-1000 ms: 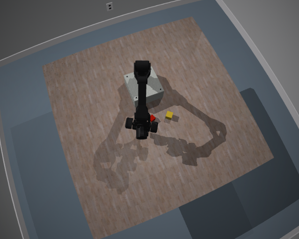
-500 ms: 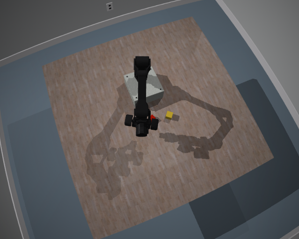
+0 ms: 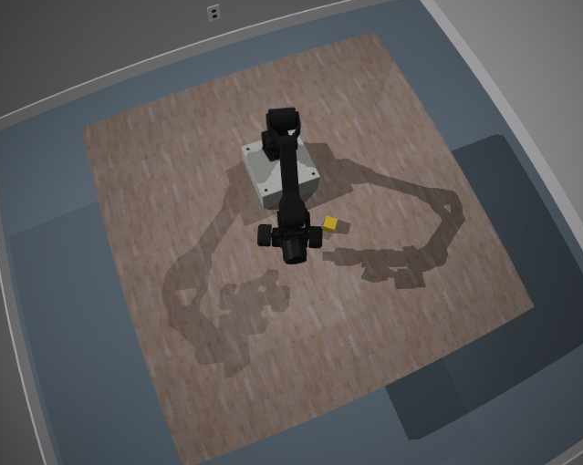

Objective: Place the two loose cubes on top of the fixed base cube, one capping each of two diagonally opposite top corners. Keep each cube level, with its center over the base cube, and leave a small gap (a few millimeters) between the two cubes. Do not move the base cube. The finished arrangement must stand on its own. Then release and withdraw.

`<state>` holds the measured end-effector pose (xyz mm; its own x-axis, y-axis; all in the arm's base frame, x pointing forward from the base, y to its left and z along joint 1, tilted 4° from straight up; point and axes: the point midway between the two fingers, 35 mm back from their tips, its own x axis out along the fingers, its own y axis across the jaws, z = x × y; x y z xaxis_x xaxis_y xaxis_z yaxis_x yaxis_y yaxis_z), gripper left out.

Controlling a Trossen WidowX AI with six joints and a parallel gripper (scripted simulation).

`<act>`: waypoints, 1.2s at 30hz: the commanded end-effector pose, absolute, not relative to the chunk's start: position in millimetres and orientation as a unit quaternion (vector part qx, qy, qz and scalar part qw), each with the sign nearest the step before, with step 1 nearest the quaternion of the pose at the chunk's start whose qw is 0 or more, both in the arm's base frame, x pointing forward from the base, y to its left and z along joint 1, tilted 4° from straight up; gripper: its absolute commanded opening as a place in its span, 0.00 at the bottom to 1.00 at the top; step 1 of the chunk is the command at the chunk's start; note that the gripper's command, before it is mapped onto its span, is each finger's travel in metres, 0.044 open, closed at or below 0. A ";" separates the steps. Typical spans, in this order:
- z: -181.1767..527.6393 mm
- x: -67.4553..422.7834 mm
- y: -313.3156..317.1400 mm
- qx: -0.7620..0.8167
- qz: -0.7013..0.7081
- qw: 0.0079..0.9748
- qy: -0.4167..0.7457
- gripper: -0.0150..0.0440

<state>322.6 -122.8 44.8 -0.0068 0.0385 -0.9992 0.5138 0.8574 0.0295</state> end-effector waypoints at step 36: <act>27.7 335.0 4.4 0.073 -0.035 0.702 0.707 0.43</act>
